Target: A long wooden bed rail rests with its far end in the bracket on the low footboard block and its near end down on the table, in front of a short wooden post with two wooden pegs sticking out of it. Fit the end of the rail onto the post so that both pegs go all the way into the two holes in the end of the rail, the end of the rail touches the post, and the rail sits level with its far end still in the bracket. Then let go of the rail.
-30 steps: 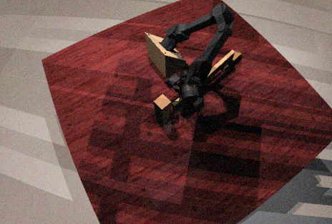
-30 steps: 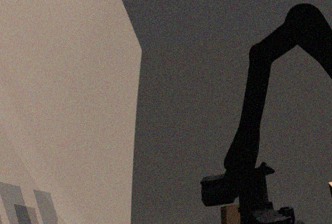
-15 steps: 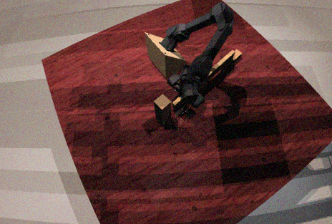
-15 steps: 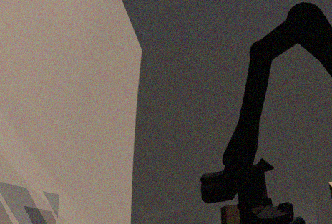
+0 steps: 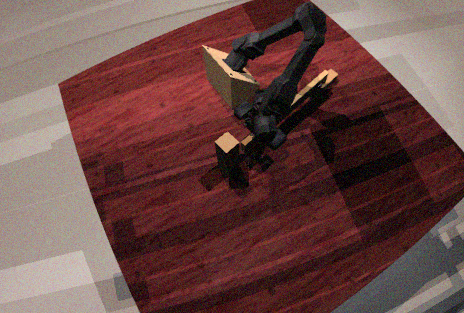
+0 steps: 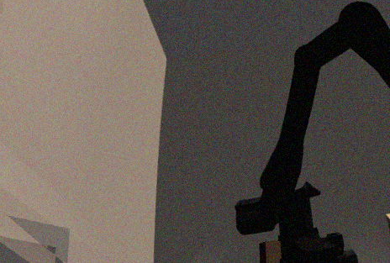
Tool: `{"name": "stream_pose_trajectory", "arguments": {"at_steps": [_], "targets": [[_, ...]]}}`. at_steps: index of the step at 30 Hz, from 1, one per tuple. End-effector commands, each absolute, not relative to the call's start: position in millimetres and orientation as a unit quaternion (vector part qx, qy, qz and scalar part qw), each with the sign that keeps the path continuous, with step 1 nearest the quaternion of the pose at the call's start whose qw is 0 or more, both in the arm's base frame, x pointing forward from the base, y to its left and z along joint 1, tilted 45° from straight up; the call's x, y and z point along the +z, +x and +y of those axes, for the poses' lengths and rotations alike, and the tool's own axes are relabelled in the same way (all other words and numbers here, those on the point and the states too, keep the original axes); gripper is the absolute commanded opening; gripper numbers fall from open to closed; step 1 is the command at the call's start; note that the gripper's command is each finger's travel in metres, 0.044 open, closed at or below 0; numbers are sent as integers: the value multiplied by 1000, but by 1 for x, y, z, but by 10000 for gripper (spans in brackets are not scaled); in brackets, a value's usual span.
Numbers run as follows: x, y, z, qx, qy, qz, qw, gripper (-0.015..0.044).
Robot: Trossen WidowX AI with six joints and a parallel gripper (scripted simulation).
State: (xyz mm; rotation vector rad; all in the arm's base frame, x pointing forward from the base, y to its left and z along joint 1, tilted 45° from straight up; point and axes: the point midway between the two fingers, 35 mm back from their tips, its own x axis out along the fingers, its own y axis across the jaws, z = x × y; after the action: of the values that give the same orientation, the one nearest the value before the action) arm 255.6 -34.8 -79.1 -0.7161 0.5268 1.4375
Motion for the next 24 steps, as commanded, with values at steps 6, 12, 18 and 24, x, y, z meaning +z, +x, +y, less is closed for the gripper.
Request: {"name": "stream_pose_trajectory", "arguments": {"at_steps": [6,12,18,24], "targets": [[-74,257,-40,633,-318,230,667,0],[-72,256,-42,633,-318,230,667,0],[-69,256,-45,633,-318,230,667,0],[-67,256,-47,633,-318,230,667,0]]}}
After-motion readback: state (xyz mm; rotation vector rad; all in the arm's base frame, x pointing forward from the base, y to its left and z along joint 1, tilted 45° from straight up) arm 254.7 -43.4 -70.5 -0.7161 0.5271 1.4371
